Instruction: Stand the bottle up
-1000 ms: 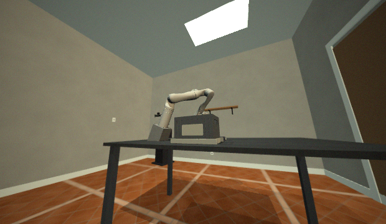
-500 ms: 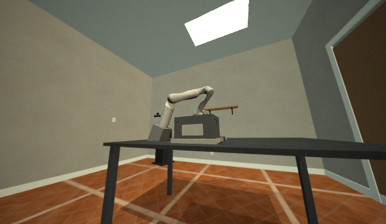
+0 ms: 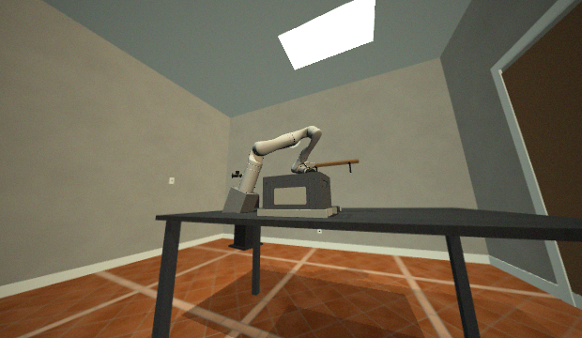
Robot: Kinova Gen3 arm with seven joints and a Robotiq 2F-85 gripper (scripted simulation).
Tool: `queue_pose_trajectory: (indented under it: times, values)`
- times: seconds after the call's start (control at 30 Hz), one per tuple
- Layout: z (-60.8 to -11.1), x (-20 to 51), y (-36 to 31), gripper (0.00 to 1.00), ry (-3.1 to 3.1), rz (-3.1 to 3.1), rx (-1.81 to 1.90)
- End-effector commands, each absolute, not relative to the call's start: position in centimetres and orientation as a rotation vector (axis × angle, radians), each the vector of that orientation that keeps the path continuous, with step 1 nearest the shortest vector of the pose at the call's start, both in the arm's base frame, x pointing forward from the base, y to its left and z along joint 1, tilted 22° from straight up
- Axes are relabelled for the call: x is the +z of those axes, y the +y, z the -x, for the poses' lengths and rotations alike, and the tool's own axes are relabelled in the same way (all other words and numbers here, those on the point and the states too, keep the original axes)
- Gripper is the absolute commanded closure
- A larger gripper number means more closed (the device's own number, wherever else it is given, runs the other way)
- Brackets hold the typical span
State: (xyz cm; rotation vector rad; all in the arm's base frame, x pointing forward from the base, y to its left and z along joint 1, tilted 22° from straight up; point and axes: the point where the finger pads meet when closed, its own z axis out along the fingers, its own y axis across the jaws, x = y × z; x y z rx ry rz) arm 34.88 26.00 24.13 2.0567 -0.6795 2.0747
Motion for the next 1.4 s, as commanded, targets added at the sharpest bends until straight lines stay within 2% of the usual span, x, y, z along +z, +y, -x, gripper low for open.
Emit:
queue_pose_trajectory:
  times: [0.0,0.93,0.97,1.37]
  values:
    - [-34.8,24.7,26.1,0.0,-0.691,-2.059,2.083]
    - [-34.0,26.8,25.9,0.0,-0.691,-2.059,2.083]
    - [-34.0,26.8,25.9,1.0,-0.691,-2.059,2.083]
    - [-34.0,26.8,25.9,1.0,-0.691,-2.059,2.083]
